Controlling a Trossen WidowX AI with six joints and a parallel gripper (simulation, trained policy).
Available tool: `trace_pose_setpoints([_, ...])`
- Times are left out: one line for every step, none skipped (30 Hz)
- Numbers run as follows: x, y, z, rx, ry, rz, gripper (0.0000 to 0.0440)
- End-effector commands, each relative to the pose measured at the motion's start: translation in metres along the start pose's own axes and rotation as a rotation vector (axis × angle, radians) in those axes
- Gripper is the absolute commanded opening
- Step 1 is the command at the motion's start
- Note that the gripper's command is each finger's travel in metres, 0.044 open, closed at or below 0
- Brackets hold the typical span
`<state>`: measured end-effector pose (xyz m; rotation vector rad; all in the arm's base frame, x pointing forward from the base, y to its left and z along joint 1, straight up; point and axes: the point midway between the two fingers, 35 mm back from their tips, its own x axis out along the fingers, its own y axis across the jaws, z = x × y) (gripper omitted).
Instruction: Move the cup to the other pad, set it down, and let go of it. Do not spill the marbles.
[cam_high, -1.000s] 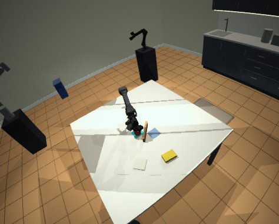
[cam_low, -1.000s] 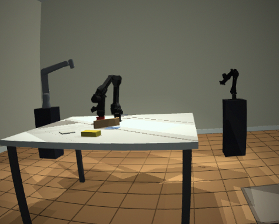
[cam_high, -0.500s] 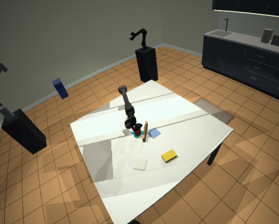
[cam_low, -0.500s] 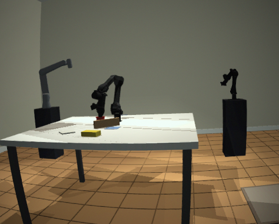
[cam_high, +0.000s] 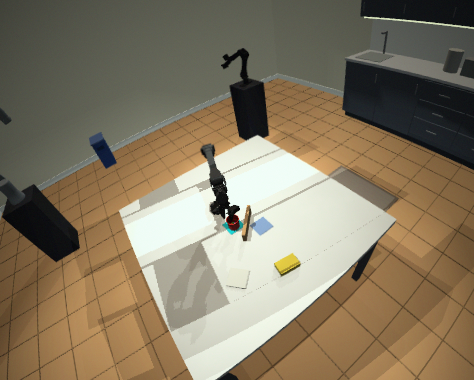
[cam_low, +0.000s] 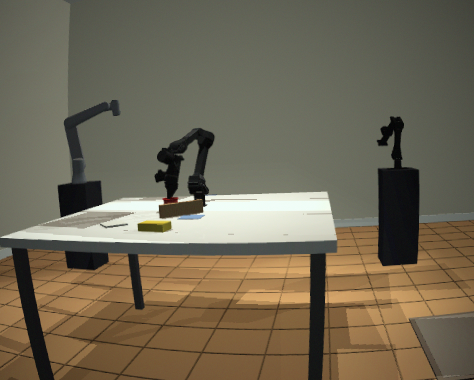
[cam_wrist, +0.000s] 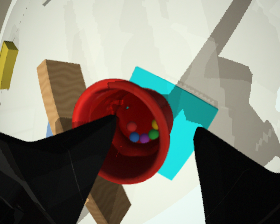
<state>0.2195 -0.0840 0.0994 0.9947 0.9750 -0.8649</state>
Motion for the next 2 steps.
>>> trace_pose_setpoints([-0.0068,-0.0014,0.0000,0.001,-0.009,0.024,0.0289])
trace_pose_setpoints([-0.0089,-0.0013,0.0007,0.002,-0.014,0.030,0.0294])
